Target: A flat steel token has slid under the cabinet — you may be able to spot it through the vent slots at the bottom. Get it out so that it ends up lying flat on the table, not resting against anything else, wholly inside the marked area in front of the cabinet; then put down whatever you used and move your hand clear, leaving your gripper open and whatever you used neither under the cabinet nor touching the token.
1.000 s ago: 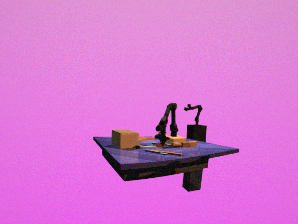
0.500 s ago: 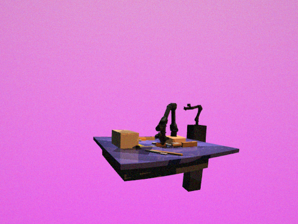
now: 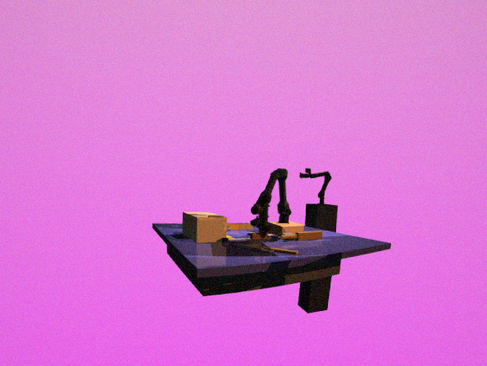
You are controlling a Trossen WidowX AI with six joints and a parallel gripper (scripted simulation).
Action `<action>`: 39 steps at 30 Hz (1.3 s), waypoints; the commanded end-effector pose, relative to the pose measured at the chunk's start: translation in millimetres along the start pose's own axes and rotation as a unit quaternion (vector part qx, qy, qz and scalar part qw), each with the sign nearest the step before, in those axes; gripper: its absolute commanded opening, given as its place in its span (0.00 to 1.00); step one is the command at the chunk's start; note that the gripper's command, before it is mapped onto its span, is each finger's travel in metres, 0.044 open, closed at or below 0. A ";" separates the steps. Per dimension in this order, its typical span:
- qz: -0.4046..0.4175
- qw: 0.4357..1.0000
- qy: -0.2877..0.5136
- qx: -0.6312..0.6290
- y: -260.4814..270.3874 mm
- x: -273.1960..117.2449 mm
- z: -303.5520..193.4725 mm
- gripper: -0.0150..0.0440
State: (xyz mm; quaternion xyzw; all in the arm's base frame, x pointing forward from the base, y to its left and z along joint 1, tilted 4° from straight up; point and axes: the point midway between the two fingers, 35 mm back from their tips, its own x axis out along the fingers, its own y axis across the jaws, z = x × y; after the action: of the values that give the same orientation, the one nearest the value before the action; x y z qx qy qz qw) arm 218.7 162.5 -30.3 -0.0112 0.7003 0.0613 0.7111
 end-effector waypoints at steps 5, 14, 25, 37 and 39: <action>0.001 1.000 -0.001 0.002 0.6 -0.6 12.0 0.25; 0.001 1.000 -0.002 0.003 0.5 -0.6 23.6 0.25; 0.001 1.000 -0.002 0.003 0.4 -0.7 37.1 0.25; 0.001 1.000 -0.003 0.004 0.3 -0.9 51.5 0.25; 0.001 1.000 -0.003 0.004 0.3 -0.9 53.9 0.25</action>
State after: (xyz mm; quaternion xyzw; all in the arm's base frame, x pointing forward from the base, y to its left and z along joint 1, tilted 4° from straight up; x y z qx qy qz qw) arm 267.3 167.2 -28.9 -0.0077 0.6992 0.0581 0.7125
